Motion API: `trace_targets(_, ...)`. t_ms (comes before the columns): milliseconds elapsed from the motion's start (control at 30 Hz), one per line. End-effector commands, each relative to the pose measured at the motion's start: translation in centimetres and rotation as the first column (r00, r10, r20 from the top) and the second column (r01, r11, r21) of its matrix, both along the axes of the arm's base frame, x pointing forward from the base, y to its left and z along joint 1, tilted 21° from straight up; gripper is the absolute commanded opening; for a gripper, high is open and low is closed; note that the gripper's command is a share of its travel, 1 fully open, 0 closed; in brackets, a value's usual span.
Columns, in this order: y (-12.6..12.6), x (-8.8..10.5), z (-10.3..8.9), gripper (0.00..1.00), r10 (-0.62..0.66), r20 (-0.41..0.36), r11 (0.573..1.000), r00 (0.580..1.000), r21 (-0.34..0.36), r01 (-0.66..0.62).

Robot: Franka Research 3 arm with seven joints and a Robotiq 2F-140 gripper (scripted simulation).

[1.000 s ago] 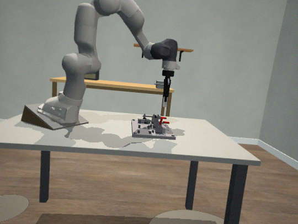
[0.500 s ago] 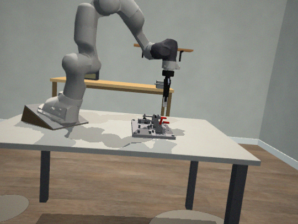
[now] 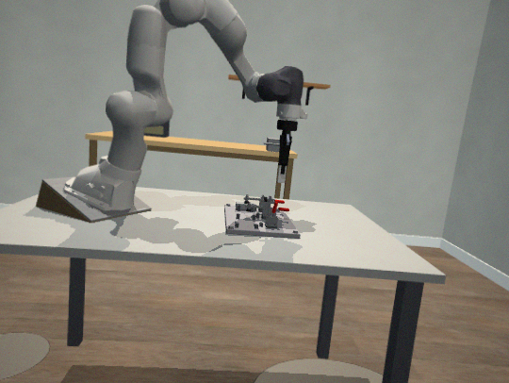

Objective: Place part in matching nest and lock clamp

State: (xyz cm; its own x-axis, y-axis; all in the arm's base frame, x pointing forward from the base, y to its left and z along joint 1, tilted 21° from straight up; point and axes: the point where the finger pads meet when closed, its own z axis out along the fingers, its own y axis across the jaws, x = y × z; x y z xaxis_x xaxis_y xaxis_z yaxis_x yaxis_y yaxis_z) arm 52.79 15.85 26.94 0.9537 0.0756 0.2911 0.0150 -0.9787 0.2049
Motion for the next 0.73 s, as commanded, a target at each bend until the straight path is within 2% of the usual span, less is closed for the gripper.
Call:
trace_targets(0,0.06,-0.03,0.05,0.00,0.003,-0.002,1.000,1.000,0.001,-0.003)
trace_targets(67,0.06,-0.03,0.05,0.00,0.003,-0.002,1.000,1.000,0.001,-0.003)
trace_targets(100,0.06,-0.03,0.05,1.00,0.003,-0.002,1.000,1.000,0.001,-0.003)
trace_targets(700,0.06,-0.03,0.05,1.00,0.003,-0.002,1.000,1.000,0.001,-0.003)
